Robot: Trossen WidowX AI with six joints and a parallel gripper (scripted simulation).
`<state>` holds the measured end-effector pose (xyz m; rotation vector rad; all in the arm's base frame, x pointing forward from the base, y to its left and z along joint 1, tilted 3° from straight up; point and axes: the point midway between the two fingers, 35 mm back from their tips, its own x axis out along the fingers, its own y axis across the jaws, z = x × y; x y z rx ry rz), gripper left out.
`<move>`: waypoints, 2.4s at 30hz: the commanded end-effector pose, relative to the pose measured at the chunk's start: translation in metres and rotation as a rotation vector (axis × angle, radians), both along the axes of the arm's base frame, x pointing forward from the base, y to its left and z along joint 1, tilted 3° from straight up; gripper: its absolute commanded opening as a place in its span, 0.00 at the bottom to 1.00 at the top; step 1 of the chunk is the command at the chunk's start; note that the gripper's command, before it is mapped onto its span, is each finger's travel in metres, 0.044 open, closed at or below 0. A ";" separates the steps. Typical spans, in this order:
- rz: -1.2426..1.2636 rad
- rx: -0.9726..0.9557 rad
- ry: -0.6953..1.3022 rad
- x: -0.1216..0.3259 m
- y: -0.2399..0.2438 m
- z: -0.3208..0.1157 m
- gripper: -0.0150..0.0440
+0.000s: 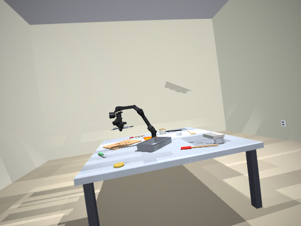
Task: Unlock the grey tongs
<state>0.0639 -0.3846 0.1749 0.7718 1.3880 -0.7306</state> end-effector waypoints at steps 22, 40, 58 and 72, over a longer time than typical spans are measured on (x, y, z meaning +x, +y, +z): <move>0.000 0.001 0.015 0.001 -0.005 -0.039 0.00; -0.003 0.004 0.023 0.002 -0.004 -0.069 0.00; -0.006 0.007 0.032 0.003 0.000 -0.099 0.00; -0.001 0.013 0.031 0.003 0.002 -0.106 0.22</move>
